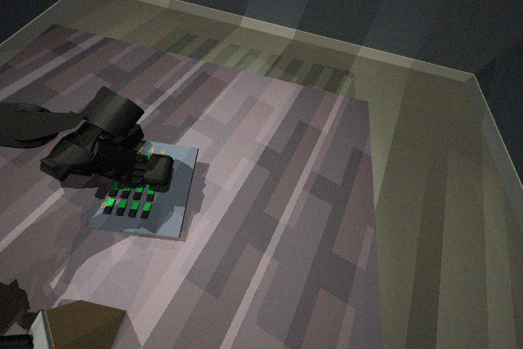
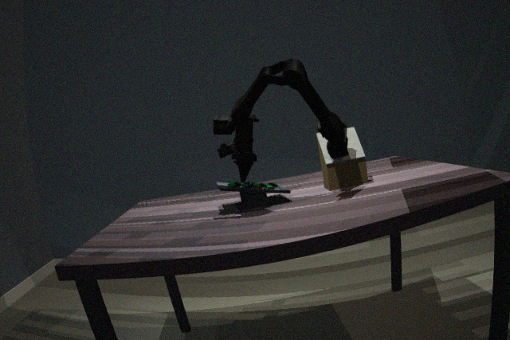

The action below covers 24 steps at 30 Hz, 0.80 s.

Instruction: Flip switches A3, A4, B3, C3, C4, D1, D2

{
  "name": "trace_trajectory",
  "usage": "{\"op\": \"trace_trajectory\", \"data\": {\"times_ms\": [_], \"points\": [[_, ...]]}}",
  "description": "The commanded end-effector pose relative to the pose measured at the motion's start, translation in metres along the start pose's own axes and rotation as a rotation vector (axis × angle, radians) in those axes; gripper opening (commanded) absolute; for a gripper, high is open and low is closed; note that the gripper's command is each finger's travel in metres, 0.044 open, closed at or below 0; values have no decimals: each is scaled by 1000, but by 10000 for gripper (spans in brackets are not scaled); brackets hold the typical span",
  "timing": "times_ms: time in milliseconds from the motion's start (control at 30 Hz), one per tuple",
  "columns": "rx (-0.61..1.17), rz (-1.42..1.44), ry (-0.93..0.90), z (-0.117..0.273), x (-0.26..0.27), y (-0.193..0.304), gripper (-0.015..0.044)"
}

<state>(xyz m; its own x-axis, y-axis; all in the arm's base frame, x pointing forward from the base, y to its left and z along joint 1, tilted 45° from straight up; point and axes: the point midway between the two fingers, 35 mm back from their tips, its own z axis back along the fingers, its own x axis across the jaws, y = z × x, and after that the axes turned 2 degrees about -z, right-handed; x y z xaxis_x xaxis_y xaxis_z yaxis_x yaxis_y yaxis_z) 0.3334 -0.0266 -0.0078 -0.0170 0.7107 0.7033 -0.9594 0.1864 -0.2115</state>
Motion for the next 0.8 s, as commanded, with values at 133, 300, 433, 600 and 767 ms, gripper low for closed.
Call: {"op": "trace_trajectory", "data": {"times_ms": [133,300,433,600,767], "points": [[0,-3,-2,-1,0,0,0],[0,-3,-2,-2,0,0,0],[0,-3,-2,-3,0,0,0],[0,-3,-2,-3,0,0,0],[0,-3,-2,-4,0,0,0]]}}
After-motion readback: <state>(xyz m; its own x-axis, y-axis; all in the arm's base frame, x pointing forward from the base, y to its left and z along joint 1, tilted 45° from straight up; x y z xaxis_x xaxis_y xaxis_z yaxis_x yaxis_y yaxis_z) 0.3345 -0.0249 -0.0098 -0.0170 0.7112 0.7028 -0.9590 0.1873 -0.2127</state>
